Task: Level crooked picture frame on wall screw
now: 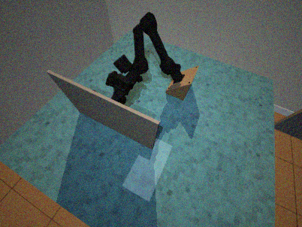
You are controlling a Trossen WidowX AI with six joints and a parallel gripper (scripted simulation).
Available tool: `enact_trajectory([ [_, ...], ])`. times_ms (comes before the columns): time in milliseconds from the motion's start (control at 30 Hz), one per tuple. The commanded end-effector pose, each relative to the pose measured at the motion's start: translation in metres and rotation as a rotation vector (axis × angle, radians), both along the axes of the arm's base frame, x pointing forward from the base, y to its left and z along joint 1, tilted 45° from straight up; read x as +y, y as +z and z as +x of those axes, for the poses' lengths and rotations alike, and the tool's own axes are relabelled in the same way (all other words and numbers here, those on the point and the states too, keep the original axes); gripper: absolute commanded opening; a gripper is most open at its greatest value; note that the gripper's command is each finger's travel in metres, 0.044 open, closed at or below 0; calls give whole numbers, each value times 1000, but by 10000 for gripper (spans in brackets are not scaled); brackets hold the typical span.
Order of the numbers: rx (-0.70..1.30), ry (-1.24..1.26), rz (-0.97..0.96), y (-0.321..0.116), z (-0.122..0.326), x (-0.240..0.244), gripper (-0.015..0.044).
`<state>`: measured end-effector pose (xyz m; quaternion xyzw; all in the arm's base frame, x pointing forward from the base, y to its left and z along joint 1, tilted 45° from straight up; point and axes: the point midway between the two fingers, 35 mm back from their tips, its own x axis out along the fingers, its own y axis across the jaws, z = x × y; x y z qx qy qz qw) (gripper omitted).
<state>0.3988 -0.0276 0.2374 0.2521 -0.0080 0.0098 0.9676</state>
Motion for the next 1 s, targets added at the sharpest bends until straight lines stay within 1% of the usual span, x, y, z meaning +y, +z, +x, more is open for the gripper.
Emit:
enact_trajectory([
  [0, -1, 0, 3, 1, 0, 1, 0],
  [967, -1, 0, 4, 4, 0, 7, 0],
])
